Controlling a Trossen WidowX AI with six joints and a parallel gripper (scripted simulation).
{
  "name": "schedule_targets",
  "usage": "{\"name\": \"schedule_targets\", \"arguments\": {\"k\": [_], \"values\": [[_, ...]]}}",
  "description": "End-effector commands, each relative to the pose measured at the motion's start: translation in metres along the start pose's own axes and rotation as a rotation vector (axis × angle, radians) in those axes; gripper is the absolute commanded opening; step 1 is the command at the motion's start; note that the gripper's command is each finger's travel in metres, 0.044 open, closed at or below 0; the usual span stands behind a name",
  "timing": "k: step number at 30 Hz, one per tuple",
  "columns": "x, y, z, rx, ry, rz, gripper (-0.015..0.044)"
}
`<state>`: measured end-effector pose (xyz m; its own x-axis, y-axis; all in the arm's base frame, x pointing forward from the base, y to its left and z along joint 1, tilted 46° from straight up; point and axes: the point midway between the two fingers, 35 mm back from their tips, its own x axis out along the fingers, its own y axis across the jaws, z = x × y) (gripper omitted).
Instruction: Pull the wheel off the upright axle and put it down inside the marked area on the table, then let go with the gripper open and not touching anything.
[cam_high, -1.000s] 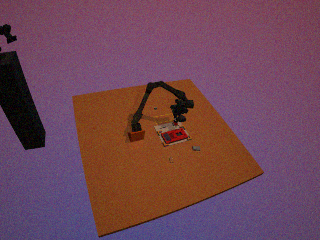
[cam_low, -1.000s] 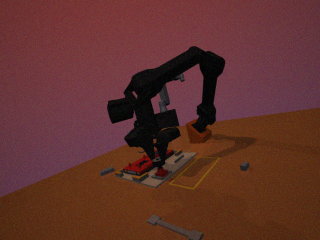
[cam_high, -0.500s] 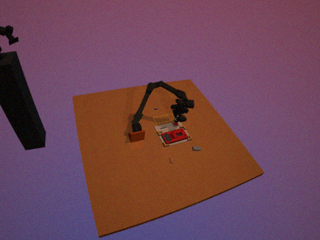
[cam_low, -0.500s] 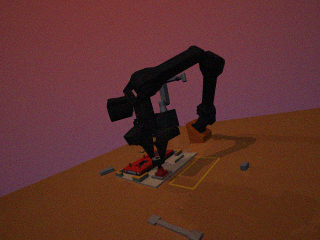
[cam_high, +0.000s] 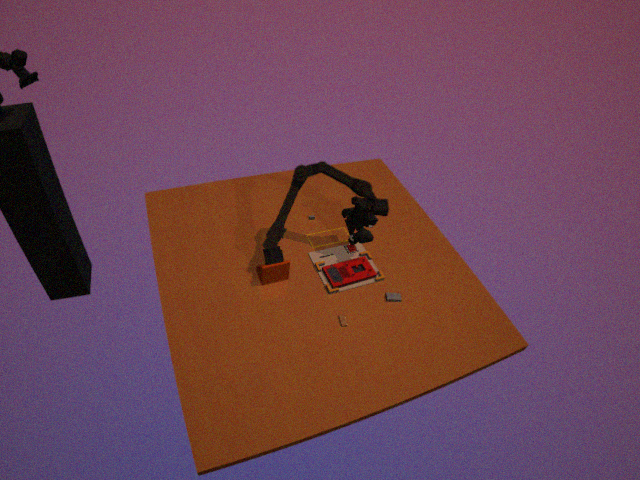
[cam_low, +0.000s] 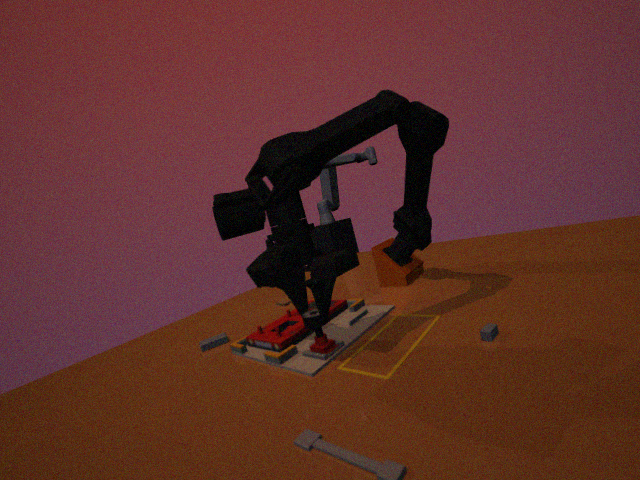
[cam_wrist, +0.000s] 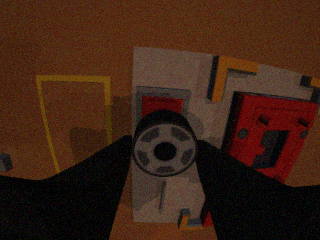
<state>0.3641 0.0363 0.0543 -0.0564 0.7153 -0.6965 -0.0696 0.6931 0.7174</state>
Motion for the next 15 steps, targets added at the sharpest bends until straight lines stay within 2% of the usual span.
{"name": "schedule_targets", "arguments": {"k": [1,15], "values": [[-0.0034,-0.0007,0.0011,-0.007,-0.005,-0.005,0.0],[-0.008,-0.0007,0.0009,-0.006,-0.005,-0.005,0.0]]}}
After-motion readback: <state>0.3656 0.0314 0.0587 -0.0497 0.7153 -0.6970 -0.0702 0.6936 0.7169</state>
